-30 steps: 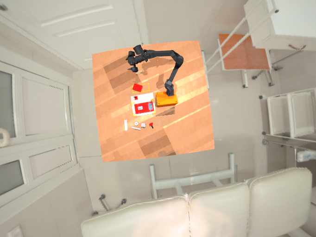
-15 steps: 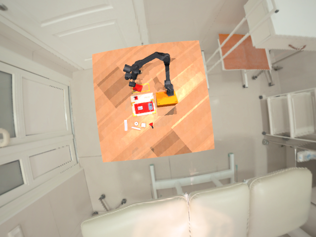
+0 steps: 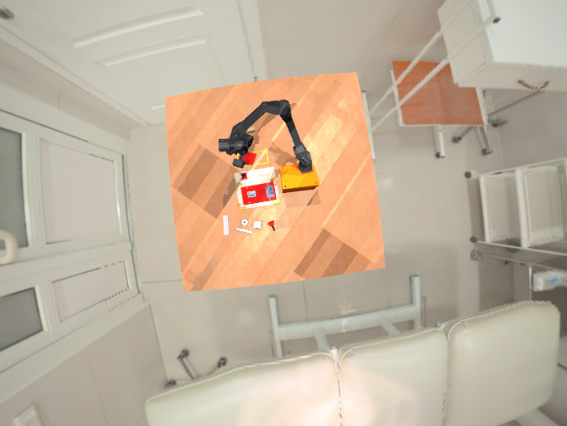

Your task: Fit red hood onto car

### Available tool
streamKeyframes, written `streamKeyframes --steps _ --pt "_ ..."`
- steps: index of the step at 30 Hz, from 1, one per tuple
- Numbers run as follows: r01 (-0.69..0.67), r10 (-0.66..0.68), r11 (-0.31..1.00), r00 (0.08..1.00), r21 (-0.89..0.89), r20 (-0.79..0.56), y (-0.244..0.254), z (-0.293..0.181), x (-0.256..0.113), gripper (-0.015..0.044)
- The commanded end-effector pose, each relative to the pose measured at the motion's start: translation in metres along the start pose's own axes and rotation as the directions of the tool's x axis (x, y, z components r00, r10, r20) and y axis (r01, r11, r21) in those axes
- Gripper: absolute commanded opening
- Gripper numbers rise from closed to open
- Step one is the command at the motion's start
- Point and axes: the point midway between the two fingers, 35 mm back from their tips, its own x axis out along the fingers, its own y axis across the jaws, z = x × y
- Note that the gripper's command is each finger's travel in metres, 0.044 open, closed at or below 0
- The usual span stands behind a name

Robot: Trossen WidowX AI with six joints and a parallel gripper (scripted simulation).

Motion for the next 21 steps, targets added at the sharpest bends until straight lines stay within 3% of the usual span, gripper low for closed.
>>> streamKeyframes --steps 1,21 --pt "0.015 -0.015 1.000 1.000 0.009 -0.002 0.000 0.001 0.001 0.0440" --pt "0.014 -0.014 1.000 1.000 0.009 -0.002 0.001 0.001 0.016 0.0440"
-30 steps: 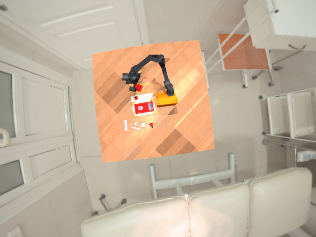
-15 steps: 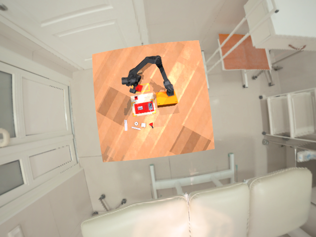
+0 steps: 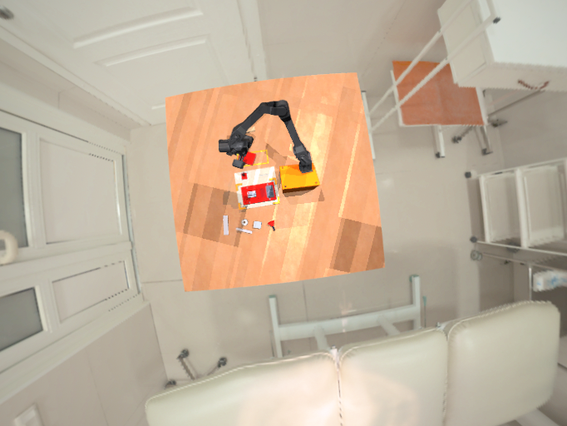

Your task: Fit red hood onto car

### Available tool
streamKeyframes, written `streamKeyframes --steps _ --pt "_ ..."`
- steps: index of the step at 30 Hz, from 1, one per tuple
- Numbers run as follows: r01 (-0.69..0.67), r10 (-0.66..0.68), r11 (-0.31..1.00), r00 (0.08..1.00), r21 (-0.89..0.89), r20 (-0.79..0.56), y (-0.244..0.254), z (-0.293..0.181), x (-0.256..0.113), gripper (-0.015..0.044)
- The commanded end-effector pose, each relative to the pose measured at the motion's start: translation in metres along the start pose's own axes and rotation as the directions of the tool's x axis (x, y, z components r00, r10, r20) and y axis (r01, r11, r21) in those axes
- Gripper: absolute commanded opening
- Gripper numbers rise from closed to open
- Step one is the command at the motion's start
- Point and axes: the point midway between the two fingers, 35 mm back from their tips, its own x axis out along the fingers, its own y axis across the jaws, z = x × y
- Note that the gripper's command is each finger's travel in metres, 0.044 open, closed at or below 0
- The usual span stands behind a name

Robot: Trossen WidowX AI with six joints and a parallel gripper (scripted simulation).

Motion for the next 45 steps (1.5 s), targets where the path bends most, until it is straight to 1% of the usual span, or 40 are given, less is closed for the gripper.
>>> streamKeyframes --steps 1,45 --pt "0.006 -0.006 1.000 1.000 -0.006 -0.001 -0.001 -0.001 0.004 0.0440" --pt "0.009 -0.009 1.000 1.000 -0.006 0.000 -0.002 -0.001 0.040 0.0440"
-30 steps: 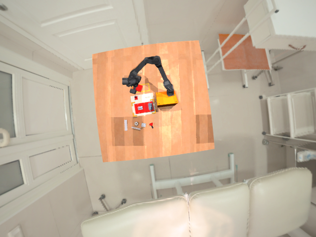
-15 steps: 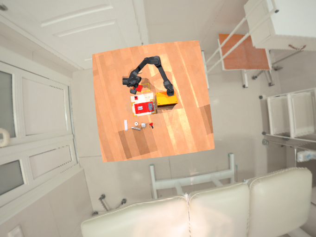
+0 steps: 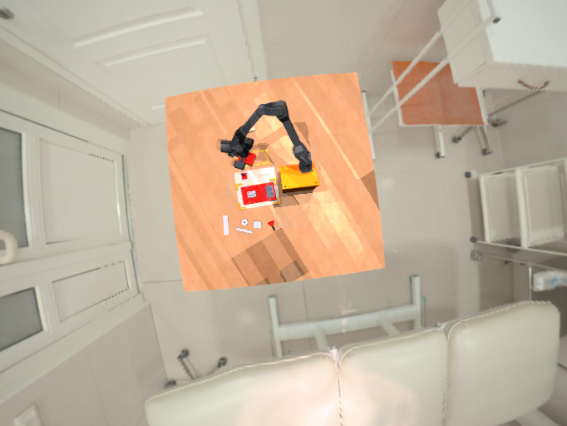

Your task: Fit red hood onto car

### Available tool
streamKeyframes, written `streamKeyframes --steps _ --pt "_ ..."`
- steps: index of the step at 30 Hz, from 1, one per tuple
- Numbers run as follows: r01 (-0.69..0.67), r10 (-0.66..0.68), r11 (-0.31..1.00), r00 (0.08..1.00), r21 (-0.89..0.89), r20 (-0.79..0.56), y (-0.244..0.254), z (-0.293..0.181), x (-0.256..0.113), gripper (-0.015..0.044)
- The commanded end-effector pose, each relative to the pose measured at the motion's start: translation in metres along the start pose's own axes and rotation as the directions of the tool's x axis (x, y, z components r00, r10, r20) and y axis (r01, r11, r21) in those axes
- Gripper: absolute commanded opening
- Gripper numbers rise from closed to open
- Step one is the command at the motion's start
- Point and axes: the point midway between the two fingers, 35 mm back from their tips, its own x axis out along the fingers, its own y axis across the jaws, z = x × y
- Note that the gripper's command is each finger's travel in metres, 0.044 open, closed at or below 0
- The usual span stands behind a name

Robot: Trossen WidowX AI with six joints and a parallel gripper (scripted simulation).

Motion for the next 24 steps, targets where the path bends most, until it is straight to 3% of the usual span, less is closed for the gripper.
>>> streamKeyframes --steps 1,24 --pt "0.001 -0.001 1.000 1.000 -0.006 -0.003 0.000 -0.001 0.004 0.0440" --pt "0.001 -0.001 1.000 1.000 -0.006 -0.003 0.000 -0.001 0.014 0.0440"
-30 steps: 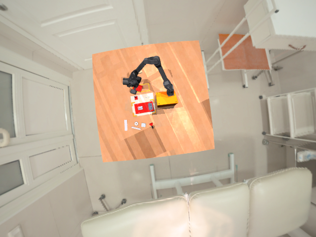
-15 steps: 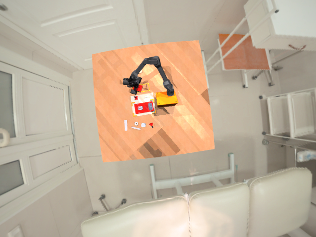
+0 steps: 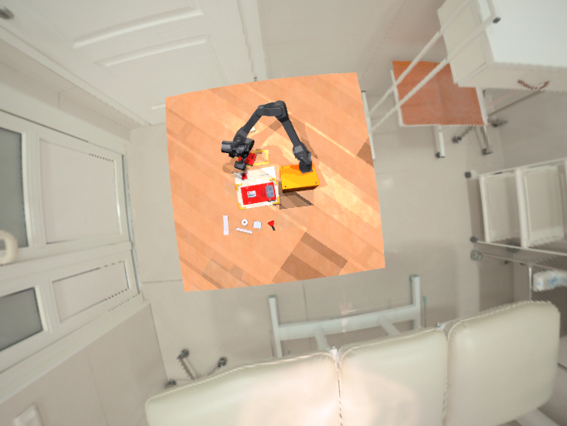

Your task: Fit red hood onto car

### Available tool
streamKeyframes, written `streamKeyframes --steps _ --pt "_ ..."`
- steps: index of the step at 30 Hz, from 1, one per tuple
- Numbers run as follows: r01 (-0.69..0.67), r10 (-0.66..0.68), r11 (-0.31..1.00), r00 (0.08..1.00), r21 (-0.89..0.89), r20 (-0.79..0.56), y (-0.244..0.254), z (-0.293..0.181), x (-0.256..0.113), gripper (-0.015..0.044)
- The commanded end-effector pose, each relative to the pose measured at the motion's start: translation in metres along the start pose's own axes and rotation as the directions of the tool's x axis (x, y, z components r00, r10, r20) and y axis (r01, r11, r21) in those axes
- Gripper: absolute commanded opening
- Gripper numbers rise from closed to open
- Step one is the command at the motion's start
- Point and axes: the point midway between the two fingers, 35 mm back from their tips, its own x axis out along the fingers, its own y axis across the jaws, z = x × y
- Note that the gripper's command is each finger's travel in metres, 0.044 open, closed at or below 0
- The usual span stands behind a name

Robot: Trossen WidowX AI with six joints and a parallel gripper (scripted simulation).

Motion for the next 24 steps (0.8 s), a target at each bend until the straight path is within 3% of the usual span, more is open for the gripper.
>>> streamKeyframes --steps 1,19,24 --pt "-0.003 0.003 1.000 1.000 -0.005 -0.002 0.0007 -0.0006 0.0026 0.0440" --pt "-0.003 0.003 1.000 1.000 -0.005 -0.002 0.0006 -0.0007 0.0115 0.0440" --pt "0.003 -0.003 1.000 1.000 0.000 0.001 -0.0005 0.0000 0.0094 0.0328"
